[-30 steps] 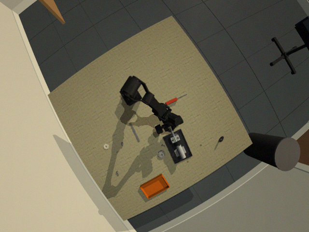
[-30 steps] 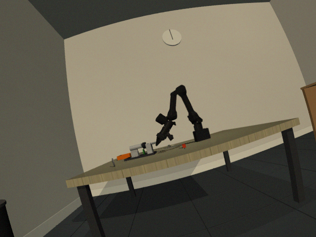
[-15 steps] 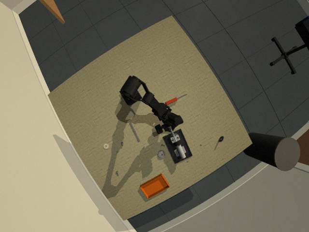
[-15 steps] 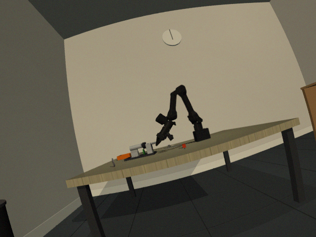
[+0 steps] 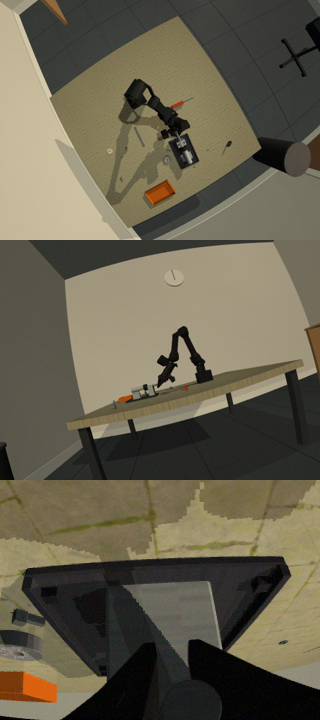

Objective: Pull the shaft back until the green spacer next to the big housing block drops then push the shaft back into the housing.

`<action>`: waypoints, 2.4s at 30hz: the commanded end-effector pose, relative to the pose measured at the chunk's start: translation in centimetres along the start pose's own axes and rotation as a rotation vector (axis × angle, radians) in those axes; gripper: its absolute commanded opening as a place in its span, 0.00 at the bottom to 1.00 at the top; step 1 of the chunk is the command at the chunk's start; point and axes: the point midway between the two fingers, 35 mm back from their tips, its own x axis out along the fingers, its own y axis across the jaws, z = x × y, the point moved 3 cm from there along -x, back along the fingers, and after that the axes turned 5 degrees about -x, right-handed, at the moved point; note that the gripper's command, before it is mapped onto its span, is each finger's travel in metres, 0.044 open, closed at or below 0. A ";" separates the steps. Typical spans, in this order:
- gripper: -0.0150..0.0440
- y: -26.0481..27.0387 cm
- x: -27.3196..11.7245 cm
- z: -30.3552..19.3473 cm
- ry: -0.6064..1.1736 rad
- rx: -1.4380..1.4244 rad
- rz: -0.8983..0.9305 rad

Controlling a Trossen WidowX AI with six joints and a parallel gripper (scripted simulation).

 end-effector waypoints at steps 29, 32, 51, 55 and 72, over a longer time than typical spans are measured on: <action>0.25 0.1 0.7 -0.8 0.002 -0.002 0.001; 0.25 0.1 0.8 -0.9 0.002 -0.002 0.001; 0.25 0.1 1.2 -1.3 0.003 -0.002 0.001; 0.25 0.2 1.3 -1.4 0.003 -0.002 0.001; 0.25 0.2 1.7 -1.8 0.003 -0.002 0.001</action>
